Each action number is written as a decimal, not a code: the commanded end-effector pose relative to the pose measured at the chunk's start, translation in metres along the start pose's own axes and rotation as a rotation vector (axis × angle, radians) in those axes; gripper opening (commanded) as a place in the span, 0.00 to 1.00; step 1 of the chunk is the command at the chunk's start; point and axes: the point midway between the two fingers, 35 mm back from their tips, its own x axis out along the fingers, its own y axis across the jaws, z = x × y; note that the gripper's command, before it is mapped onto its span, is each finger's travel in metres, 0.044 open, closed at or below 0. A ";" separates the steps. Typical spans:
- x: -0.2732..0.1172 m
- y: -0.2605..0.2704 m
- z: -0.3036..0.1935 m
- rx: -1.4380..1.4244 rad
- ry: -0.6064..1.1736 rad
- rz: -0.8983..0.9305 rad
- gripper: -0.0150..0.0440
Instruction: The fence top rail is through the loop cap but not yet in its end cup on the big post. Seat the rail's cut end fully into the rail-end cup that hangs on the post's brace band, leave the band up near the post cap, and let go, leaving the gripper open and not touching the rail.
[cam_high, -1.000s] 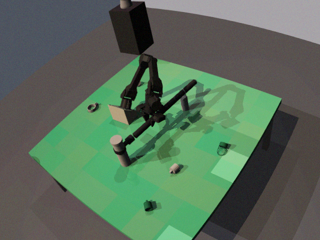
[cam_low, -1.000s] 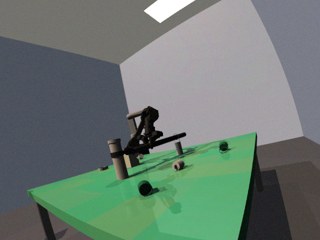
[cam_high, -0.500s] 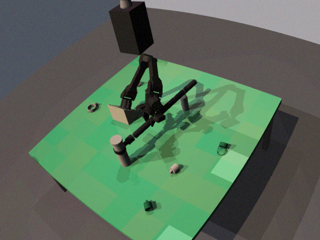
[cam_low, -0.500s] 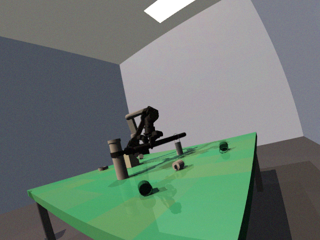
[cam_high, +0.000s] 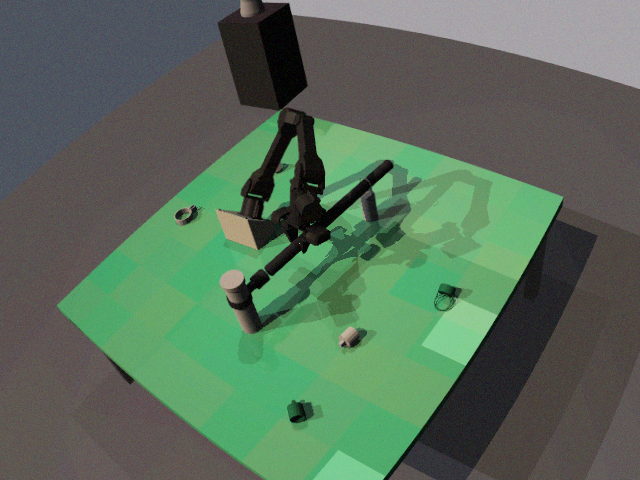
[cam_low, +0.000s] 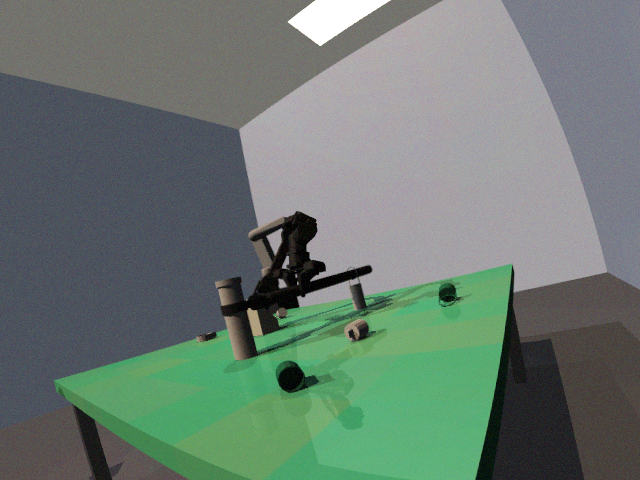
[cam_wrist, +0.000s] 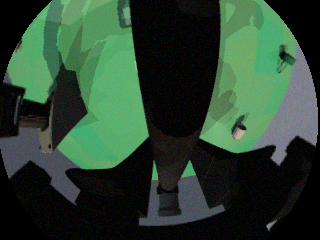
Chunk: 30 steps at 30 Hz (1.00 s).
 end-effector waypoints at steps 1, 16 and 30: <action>-0.005 -0.002 -0.007 0.005 0.010 -0.010 0.25; 0.002 0.000 -0.021 0.001 0.002 -0.002 0.25; 0.004 0.000 -0.023 0.000 0.001 -0.001 0.25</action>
